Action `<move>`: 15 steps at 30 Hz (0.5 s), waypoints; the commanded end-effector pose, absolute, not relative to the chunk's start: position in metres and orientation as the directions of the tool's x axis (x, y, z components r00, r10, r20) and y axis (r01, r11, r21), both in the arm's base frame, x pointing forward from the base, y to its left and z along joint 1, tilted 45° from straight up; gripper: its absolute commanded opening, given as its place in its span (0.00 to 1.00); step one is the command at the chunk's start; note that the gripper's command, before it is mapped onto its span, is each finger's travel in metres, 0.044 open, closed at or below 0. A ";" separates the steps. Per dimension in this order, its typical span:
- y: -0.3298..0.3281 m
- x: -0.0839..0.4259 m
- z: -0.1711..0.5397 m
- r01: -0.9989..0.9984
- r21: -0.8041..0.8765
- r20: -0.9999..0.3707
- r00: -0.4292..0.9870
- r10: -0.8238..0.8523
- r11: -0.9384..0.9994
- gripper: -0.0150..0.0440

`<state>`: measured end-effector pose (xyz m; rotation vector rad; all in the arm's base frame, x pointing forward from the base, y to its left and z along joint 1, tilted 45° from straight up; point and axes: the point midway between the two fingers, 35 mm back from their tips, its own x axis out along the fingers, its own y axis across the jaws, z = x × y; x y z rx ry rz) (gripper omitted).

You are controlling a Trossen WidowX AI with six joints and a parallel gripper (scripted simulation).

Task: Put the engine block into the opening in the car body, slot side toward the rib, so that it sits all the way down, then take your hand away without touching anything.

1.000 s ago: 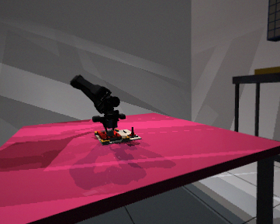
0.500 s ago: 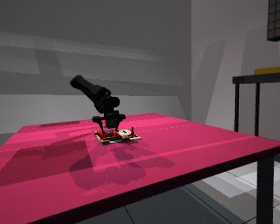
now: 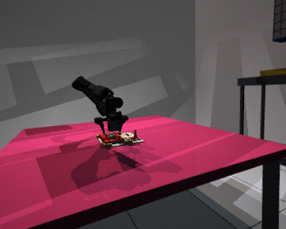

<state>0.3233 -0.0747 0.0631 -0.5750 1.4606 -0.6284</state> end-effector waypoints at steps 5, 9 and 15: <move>-0.070 0.325 0.068 0.044 -0.699 -0.714 0.018 -0.700 0.714 0.91; -0.070 0.325 0.068 0.044 -0.699 -0.714 0.018 -0.700 0.714 0.73; -0.070 0.325 0.068 0.044 -0.699 -0.714 0.018 -0.700 0.714 0.47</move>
